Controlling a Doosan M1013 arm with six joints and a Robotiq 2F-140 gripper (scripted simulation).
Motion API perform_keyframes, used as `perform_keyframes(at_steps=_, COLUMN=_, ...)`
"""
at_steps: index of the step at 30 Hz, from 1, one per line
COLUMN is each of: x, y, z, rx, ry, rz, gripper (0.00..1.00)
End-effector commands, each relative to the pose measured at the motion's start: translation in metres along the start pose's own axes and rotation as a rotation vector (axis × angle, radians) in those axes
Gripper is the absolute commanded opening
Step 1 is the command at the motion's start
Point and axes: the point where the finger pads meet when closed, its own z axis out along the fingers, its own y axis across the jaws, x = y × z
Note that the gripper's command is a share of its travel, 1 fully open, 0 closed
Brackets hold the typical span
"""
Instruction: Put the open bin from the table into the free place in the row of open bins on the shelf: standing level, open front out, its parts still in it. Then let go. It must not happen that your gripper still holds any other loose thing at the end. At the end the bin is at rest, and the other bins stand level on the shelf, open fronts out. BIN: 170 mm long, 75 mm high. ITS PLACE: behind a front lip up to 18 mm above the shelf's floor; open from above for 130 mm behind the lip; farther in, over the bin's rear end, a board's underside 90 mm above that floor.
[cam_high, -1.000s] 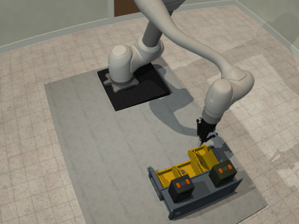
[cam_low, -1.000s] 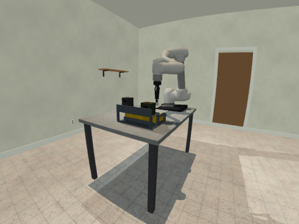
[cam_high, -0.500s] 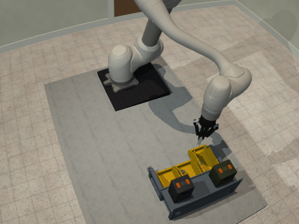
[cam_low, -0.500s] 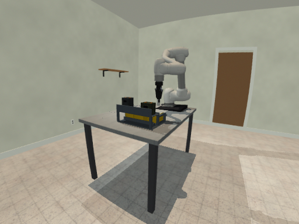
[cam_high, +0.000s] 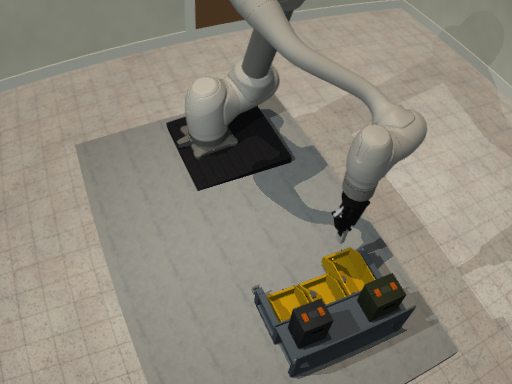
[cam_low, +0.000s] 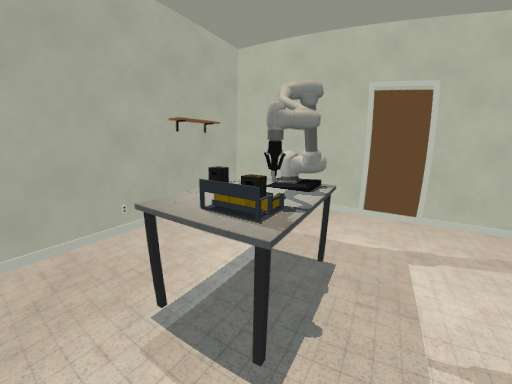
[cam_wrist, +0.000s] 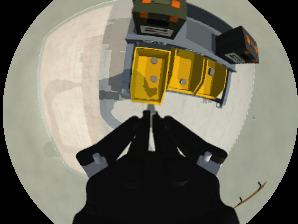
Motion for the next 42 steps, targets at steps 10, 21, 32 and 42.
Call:
perform_keyframes(at_steps=10, x=-0.016, y=-0.007, z=0.004, rx=0.009, ry=0.009, rz=-0.625, gripper=0.0)
perform_keyframes(at_steps=21, x=-0.029, y=-0.013, z=0.007, rx=0.003, ry=0.017, rz=-1.117, gripper=0.0)
perform_keyframes(at_steps=32, x=-0.036, y=-0.017, z=0.009, rx=-0.002, ry=0.02, rz=-1.415, gripper=0.0)
perform_keyframes(at_steps=42, x=-0.037, y=-0.017, z=0.01, rx=-0.003, ry=0.021, rz=-1.447, gripper=0.0)
